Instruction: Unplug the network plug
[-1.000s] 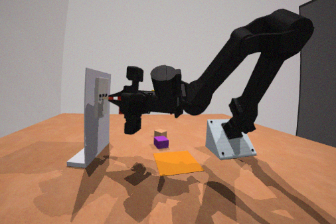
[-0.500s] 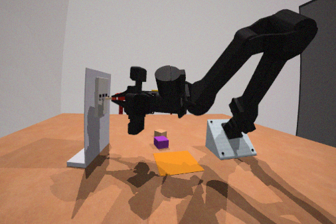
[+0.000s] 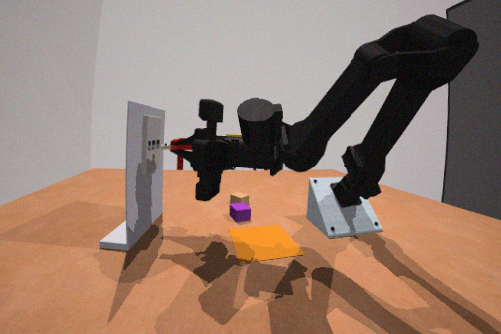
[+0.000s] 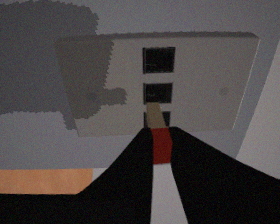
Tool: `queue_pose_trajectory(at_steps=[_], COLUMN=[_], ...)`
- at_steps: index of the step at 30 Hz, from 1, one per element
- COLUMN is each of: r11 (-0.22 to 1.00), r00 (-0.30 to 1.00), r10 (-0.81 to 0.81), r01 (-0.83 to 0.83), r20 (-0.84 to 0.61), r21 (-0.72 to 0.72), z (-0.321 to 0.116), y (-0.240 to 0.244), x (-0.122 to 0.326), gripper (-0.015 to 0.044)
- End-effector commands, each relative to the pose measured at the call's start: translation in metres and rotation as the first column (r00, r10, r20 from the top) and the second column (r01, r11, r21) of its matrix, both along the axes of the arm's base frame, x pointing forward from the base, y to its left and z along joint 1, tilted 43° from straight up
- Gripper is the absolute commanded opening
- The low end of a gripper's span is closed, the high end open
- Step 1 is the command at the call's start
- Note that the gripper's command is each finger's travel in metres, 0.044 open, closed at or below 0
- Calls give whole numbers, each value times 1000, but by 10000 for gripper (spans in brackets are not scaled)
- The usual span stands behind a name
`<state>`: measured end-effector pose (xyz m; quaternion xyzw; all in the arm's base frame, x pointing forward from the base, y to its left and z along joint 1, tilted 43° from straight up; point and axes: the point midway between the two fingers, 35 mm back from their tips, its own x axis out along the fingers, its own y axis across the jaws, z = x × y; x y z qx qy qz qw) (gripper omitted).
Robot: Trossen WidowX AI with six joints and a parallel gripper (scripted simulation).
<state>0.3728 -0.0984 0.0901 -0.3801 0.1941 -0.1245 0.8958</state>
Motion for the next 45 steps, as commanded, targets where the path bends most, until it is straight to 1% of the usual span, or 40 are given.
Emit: queue_pose_trajectory(at_steps=[1,45], r11=[1000,1000], r00=[1000,1000], r10=[3,3], r01=[-3,-3], r20=[-1,-2], r21=[-5,-5], z=[0,2], y=[1,5], x=[-3,-29], gripper=[0,0])
